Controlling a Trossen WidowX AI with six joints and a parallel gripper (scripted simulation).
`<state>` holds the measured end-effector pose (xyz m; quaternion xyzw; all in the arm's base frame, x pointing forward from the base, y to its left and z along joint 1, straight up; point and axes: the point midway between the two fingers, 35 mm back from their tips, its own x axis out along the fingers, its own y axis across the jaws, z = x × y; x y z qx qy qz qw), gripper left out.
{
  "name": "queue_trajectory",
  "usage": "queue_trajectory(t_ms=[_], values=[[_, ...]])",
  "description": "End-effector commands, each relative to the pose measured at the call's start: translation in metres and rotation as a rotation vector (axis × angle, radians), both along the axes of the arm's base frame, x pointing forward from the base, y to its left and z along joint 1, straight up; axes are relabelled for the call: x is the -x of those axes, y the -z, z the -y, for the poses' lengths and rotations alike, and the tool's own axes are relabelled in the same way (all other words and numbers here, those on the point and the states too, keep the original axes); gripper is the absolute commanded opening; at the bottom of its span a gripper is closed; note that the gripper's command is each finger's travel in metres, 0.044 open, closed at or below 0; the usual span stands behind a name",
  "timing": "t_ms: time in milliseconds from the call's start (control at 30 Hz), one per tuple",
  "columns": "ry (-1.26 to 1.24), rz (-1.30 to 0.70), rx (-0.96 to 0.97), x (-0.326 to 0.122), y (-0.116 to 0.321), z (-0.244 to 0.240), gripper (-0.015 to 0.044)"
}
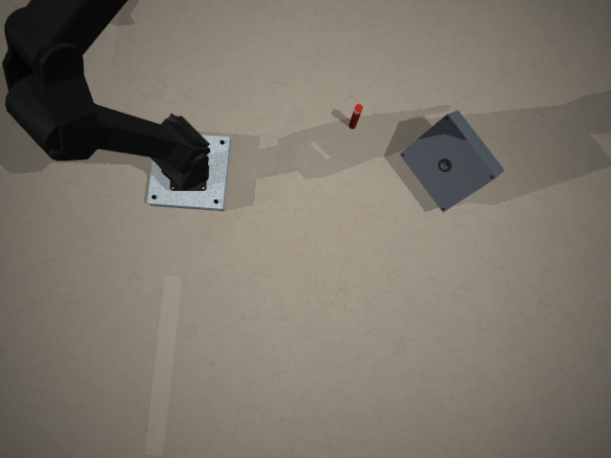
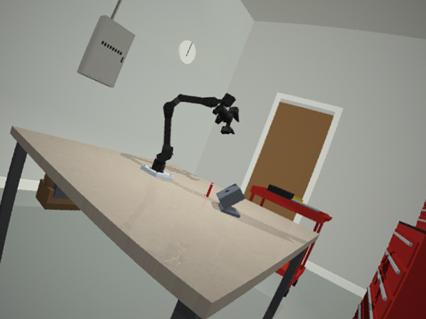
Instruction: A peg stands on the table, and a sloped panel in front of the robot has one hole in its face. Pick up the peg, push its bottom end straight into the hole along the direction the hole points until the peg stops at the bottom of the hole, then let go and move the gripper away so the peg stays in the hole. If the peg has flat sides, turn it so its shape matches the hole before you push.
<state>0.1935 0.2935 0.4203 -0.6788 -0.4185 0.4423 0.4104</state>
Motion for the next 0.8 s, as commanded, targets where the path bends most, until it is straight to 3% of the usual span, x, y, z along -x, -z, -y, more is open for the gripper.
queue_trajectory(t_ms=[0, 400, 767], values=[[0.090, -0.069, 0.111, -0.031, 0.038, 0.004, 0.0440], [0.319, -0.265, 0.422, -0.093, 0.139, 0.044, 0.0440], [0.467, -0.459, 0.706, -0.117, 0.220, 0.099, 0.0440]])
